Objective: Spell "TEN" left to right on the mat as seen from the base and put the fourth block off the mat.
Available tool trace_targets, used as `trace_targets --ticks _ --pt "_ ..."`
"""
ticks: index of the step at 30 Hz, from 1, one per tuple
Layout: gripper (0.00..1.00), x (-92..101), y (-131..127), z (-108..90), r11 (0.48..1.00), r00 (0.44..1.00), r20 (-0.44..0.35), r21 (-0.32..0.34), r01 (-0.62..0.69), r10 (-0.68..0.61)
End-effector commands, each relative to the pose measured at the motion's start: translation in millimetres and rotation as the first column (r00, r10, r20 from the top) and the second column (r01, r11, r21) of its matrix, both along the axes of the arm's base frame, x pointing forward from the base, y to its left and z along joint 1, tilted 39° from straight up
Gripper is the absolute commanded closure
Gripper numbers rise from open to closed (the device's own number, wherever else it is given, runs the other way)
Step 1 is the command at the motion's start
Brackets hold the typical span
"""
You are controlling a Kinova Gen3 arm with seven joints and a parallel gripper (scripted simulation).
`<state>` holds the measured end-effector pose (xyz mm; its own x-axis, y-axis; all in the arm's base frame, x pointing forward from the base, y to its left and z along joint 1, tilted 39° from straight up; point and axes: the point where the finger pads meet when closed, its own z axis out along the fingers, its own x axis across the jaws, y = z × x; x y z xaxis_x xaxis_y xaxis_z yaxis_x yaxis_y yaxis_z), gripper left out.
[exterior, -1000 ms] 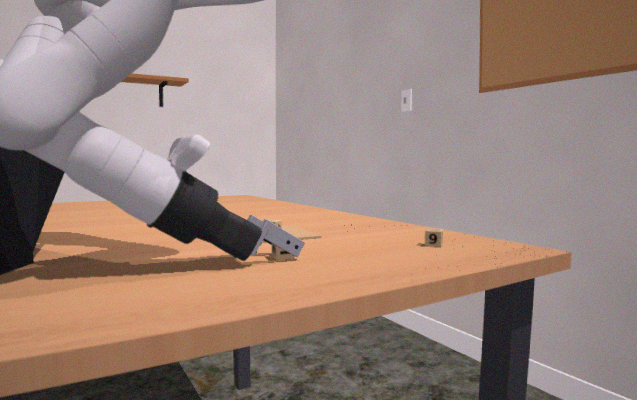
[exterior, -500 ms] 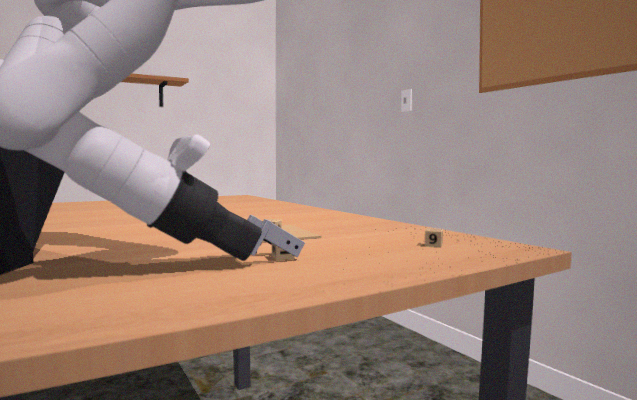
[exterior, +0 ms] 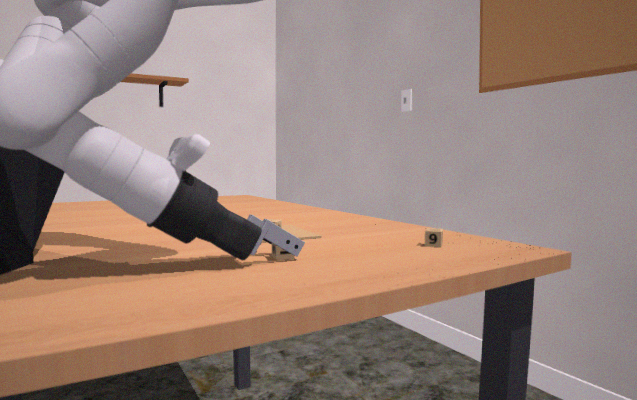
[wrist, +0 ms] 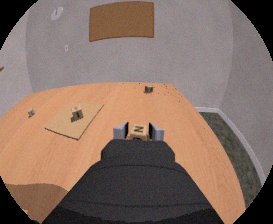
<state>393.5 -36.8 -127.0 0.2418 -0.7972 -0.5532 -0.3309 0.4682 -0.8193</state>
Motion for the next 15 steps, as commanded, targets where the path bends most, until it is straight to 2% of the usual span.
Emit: trace_targets --ticks 1,5,15 --pt "0.21 -0.1 -2.5 2.5 1.0 1.0 0.001 -0.001 0.001 -0.001" --pt "0.21 -1.0 -5.2 6.0 1.0 1.0 0.001 -0.001 0.001 -0.001" --pt "0.21 -8.1 -26.0 32.9 1.0 1.0 0.001 -0.001 0.001 -0.001"
